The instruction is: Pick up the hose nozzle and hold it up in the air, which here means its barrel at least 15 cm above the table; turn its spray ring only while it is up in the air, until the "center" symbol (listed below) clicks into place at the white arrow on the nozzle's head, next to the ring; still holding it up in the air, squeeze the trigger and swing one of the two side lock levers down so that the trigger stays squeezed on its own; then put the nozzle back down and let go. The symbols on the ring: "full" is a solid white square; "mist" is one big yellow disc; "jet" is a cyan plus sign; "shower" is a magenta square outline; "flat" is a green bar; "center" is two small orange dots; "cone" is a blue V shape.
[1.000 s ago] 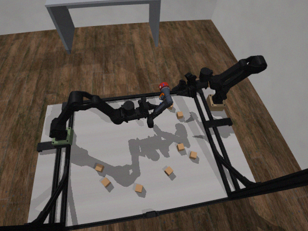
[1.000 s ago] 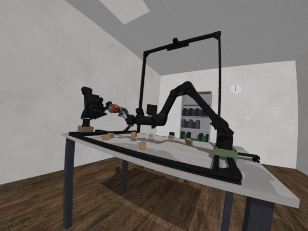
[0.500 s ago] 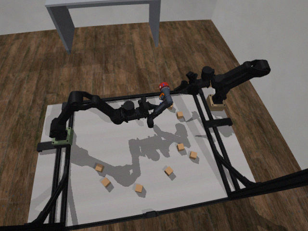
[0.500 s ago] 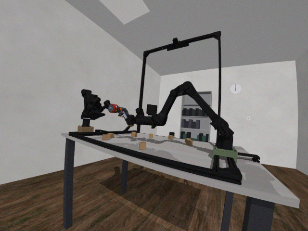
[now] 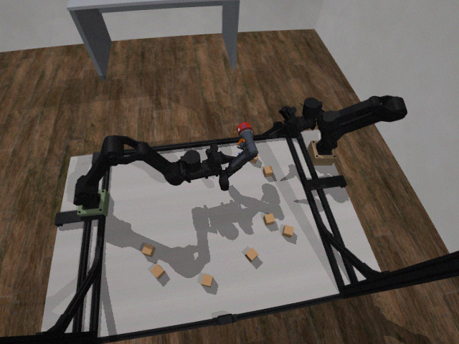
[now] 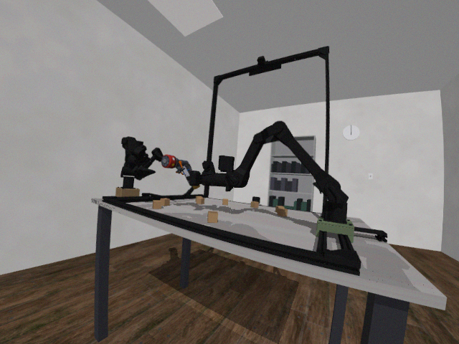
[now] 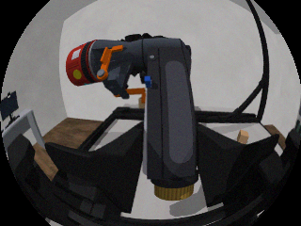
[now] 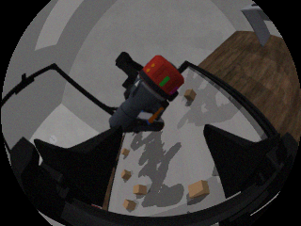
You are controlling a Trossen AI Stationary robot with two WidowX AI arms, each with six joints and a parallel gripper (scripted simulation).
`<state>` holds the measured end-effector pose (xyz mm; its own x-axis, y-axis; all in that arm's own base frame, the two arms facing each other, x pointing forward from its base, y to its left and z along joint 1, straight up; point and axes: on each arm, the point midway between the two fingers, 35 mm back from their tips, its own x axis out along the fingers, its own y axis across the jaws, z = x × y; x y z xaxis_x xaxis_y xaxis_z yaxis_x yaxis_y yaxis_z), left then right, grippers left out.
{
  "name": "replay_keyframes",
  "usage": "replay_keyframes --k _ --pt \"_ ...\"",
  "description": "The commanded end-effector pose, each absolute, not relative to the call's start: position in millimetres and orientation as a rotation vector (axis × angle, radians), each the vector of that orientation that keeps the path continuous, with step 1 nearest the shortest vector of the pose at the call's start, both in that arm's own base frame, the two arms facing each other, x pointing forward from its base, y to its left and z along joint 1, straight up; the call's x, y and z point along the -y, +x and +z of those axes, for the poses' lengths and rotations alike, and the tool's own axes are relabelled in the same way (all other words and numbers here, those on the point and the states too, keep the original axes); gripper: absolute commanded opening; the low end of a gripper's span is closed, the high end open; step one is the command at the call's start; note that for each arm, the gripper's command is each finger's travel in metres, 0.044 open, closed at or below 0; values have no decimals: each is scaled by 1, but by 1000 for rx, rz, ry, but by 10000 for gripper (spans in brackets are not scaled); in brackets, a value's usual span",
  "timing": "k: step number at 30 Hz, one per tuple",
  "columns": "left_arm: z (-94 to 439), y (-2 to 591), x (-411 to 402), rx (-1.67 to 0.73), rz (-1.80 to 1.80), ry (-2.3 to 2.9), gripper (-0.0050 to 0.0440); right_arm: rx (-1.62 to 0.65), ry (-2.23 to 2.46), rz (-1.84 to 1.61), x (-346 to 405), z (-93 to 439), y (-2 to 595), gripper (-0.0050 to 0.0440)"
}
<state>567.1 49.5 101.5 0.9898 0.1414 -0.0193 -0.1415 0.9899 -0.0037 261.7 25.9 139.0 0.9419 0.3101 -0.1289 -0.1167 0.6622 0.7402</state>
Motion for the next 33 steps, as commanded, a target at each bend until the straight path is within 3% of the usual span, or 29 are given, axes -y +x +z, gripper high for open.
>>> replay_keyframes --k 1,33 --pt "108 568 -49 0 139 0 0 -269 838 244 -27 135 258 400" --pt "103 577 -33 -55 106 -17 0 -323 1047 231 -25 129 239 400"
